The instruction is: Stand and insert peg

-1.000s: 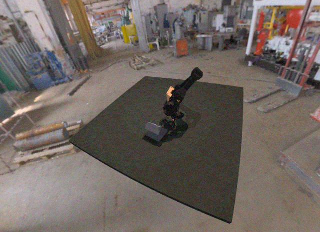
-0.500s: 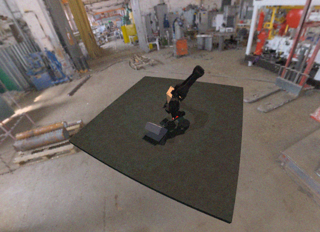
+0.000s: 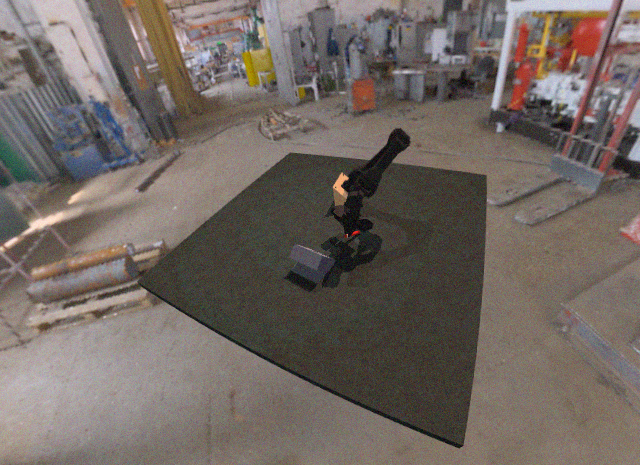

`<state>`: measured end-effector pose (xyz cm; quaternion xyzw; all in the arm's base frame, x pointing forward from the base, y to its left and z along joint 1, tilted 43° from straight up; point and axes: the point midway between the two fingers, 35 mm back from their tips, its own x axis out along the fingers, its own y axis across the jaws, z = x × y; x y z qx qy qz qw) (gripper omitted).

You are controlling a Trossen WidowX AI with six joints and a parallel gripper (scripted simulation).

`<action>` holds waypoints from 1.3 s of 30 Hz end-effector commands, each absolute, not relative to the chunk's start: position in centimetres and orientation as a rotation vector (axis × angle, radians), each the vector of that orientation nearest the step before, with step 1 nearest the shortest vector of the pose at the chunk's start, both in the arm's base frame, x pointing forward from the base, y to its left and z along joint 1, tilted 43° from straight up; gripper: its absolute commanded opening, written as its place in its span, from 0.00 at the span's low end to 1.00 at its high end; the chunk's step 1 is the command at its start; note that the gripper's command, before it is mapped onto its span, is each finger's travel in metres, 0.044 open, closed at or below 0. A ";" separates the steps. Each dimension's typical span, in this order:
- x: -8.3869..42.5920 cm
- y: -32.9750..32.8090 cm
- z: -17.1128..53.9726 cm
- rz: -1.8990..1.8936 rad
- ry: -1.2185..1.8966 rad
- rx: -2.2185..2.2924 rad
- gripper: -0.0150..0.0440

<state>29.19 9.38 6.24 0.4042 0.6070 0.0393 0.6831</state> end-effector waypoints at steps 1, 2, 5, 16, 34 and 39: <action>28.9 9.3 6.3 0.071 1.338 0.904 0.34; 28.9 9.3 6.3 0.067 1.330 0.904 0.34; 28.7 9.3 6.5 0.055 1.306 0.902 0.34; 28.2 9.2 7.0 0.011 1.217 0.895 0.34; 27.3 9.1 7.8 -0.058 1.073 0.881 0.34; 27.0 9.1 8.0 -0.077 1.032 0.877 0.34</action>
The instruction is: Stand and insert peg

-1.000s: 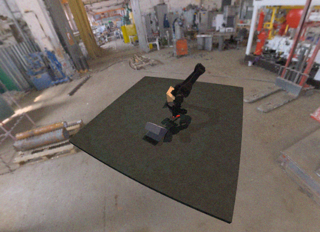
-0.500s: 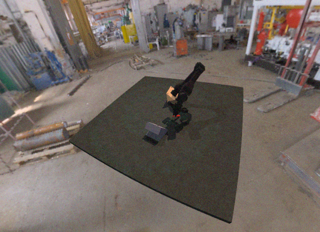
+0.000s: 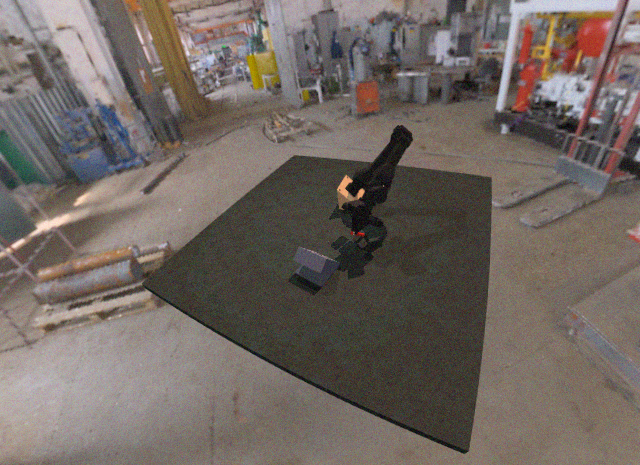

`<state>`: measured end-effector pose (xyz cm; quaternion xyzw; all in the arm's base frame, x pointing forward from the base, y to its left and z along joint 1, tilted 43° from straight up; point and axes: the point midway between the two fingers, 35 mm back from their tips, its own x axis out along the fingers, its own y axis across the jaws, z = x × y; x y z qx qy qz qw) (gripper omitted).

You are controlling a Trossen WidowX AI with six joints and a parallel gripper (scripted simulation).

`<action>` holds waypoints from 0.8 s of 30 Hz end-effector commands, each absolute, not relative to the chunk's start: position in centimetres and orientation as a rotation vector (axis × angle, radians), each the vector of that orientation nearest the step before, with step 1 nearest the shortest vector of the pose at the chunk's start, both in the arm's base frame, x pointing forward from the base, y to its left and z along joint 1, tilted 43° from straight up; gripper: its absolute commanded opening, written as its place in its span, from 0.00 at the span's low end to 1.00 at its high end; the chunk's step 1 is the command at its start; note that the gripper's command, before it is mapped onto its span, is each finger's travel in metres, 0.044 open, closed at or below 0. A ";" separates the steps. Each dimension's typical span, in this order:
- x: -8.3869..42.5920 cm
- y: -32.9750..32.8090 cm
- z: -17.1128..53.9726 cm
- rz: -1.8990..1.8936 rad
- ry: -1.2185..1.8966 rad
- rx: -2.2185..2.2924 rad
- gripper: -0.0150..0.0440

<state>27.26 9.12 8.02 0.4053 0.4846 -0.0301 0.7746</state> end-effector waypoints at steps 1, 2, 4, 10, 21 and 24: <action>27.0 9.1 8.0 -0.081 1.024 0.876 0.34; 26.9 9.1 8.1 -0.085 1.016 0.875 0.34; 26.8 9.1 8.1 -0.092 1.000 0.873 0.34; 26.5 9.1 8.4 -0.115 0.952 0.867 0.34; 25.8 9.2 8.7 -0.155 0.863 0.856 0.34; 25.6 9.3 8.8 -0.166 0.838 0.852 0.34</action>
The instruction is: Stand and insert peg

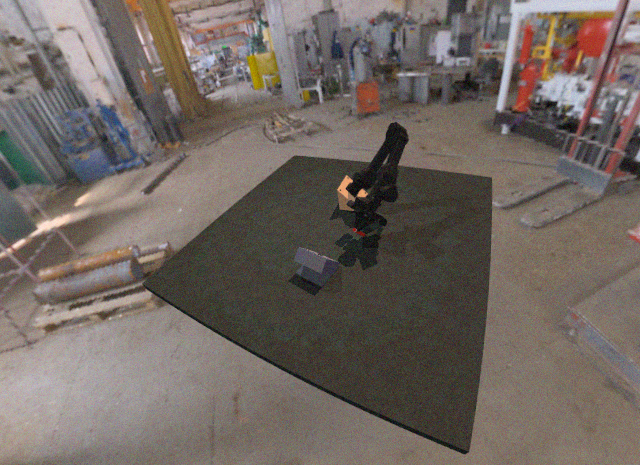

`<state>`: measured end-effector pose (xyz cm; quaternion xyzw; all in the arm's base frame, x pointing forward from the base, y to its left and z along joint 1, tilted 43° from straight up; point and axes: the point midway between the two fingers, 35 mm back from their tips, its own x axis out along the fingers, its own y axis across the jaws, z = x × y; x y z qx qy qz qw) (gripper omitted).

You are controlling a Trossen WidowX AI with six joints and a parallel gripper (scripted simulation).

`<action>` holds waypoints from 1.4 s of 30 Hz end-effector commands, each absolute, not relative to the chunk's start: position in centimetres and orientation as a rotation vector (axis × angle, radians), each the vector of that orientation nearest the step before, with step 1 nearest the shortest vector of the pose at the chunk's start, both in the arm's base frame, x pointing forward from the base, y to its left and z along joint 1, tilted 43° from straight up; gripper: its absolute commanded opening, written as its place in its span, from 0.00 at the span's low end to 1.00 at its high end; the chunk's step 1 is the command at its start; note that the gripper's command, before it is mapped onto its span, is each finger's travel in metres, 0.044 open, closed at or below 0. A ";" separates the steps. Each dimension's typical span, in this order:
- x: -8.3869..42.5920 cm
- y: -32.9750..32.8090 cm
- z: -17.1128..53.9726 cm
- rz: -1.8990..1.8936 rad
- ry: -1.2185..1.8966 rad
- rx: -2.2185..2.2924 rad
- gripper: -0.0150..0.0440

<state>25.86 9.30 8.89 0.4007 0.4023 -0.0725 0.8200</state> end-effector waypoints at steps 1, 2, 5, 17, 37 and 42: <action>25.6 9.3 8.9 -0.169 0.830 0.851 0.34; 25.5 9.3 8.9 -0.173 0.822 0.850 0.34; 25.3 9.3 9.0 -0.184 0.798 0.847 0.34; 24.6 9.5 9.3 -0.226 0.701 0.832 0.34; 23.4 10.0 9.6 -0.296 0.540 0.805 0.34; 23.1 10.1 9.7 -0.313 0.500 0.797 0.34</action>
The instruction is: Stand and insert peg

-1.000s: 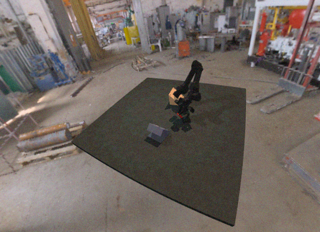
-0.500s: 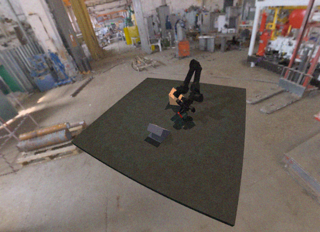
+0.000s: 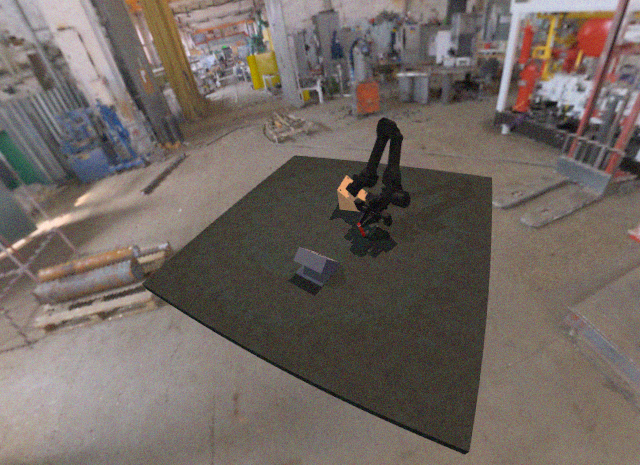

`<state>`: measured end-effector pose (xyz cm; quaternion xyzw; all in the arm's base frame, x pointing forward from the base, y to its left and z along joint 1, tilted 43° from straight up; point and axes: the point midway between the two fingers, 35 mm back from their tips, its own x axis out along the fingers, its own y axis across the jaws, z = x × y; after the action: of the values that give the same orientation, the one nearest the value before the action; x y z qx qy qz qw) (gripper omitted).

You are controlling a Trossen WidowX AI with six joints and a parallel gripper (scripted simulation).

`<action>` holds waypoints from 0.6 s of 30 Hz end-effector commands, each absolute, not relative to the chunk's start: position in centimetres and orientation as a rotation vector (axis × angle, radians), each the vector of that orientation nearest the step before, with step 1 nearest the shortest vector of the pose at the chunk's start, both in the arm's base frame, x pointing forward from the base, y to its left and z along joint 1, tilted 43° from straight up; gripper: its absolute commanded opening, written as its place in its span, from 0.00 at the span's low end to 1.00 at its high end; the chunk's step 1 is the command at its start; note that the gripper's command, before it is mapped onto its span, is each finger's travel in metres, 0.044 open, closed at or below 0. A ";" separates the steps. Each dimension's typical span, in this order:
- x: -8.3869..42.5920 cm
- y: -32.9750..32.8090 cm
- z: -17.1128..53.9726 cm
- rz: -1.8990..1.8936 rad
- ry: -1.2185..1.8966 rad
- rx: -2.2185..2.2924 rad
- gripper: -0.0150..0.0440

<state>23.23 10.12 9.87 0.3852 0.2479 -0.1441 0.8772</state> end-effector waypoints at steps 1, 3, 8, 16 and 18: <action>23.0 10.1 9.7 -0.316 0.492 0.795 0.34; 22.9 10.2 9.7 -0.323 0.476 0.792 0.34; 22.6 10.3 9.8 -0.340 0.436 0.784 0.34; 22.1 10.6 9.8 -0.367 0.371 0.771 0.34; 22.0 10.6 9.8 -0.373 0.355 0.767 0.34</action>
<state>22.08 10.57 9.80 0.3730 0.1806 -0.1753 0.8931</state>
